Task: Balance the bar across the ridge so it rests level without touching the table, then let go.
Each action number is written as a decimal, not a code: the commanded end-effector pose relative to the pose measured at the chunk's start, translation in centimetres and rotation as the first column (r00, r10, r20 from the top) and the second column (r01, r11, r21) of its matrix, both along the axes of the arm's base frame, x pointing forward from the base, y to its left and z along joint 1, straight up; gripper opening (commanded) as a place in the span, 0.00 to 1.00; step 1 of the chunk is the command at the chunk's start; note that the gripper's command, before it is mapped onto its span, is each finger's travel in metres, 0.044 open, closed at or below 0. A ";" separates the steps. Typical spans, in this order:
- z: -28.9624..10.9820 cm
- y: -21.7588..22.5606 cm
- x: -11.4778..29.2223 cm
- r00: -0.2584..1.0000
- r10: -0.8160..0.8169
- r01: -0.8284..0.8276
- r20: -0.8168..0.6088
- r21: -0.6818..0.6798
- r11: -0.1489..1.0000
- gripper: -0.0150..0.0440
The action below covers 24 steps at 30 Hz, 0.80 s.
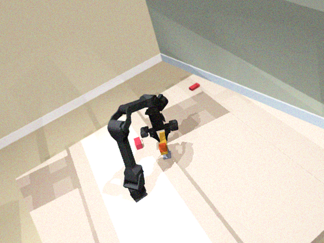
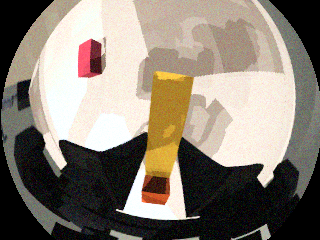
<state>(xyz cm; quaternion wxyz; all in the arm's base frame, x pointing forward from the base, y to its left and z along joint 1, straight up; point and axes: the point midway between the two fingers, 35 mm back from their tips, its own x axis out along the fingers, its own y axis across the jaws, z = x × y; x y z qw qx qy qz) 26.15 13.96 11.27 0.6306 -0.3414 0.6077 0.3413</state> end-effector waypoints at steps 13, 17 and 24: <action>0.0 0.0 0.0 1.000 0.000 0.000 0.001 0.000 1.000 0.25; 0.0 0.0 0.0 1.000 0.000 0.000 0.001 0.000 1.000 0.25; 0.0 0.0 0.0 1.000 0.000 0.000 0.001 0.000 1.000 0.25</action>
